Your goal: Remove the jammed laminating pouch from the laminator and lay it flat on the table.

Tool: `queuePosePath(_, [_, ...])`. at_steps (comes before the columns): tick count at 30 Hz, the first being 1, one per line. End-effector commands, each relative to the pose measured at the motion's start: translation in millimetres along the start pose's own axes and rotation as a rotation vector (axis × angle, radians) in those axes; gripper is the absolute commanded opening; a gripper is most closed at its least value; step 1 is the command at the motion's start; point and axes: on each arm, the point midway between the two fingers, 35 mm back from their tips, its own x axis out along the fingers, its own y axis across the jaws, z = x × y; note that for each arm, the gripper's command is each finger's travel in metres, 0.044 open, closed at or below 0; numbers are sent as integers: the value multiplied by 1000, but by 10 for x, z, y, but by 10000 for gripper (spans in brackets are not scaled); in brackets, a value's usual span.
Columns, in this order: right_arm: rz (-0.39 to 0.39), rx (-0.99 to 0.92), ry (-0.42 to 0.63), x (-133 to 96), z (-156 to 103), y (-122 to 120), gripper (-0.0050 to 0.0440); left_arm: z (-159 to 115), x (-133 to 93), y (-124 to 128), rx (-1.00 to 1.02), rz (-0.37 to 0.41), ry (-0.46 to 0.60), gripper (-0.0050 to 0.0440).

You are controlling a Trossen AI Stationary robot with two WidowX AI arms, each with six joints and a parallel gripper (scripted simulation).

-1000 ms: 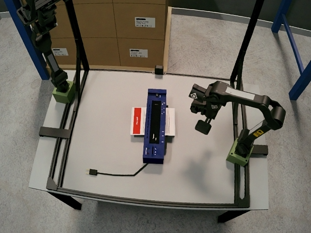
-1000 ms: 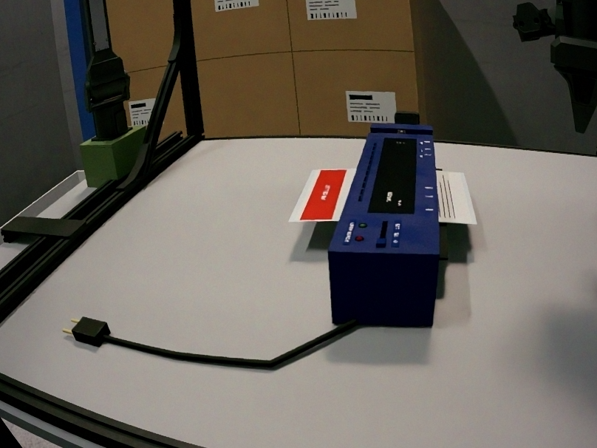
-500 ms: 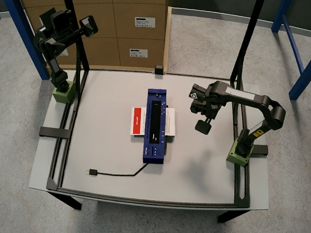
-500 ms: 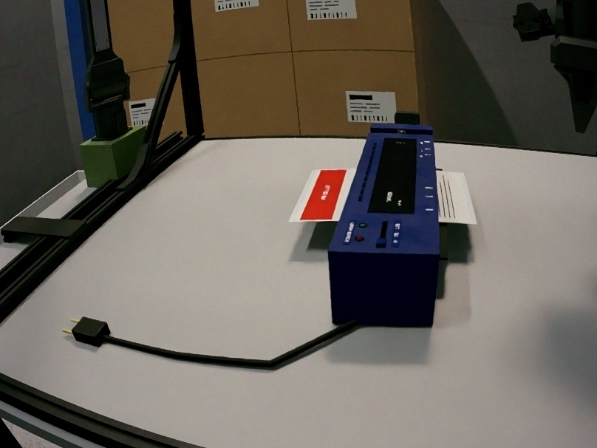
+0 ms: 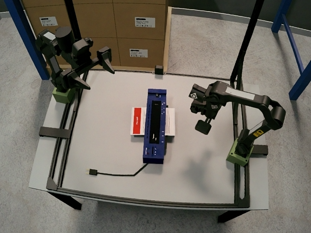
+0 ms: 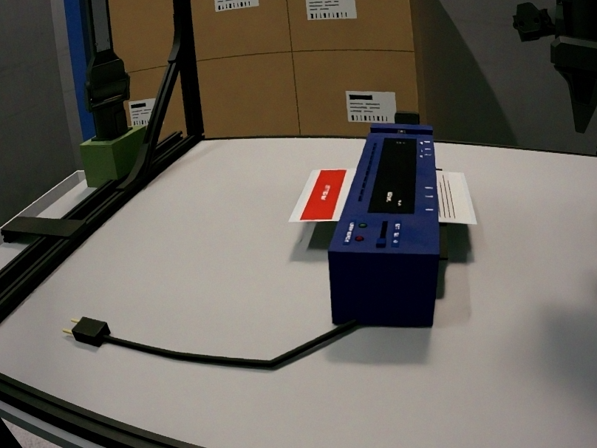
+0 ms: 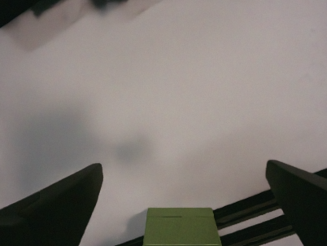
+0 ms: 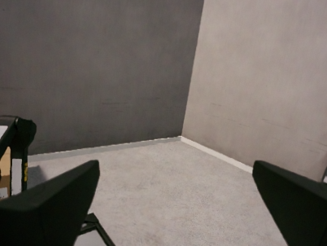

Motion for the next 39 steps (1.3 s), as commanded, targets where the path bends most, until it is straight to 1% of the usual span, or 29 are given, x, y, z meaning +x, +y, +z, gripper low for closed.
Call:
queuePosePath(1, [5,-13,10,-28,-15,26,440,22,-44,1,0,0,-20,440])
queuePosePath(2, [-1,-1,-12,-95,111,-31,440,22,-44,1,0,0,-20,440])
queuePosePath(7, [50,-48,231,57,-645,132,440,22,-44,1,0,0,-20,440])
queuePosePath(9, [73,-68,328,74,-944,198,440,22,-44,1,0,0,-20,440])
queuePosePath(12, [112,-99,472,45,-1320,280,440,22,-44,1,0,0,-20,440])
queuePosePath(13, [112,-99,472,54,-1383,295,440,22,-44,1,0,0,-20,440])
queuePosePath(18, [112,-99,472,54,-1383,295,440,22,-44,1,0,0,-20,440])
queuePosePath(19, [106,-86,453,25,-1272,249,440,22,-44,1,0,0,-20,440])
queuePosePath(24, [179,-138,693,-101,-1977,411,440,22,-44,1,0,0,-20,440])
queuePosePath(29, [264,-191,929,-357,-2607,554,440,22,-44,1,0,0,-20,440])
queuePosePath(35, [264,-191,929,-357,-2607,554,440,22,-44,1,0,0,-20,440])
queuePosePath(36, [259,-178,914,-359,-2519,524,440,22,-44,1,0,0,-20,440])
queuePosePath(39, [316,-211,1057,-559,-2871,605,440,22,-44,1,0,0,-20,440])
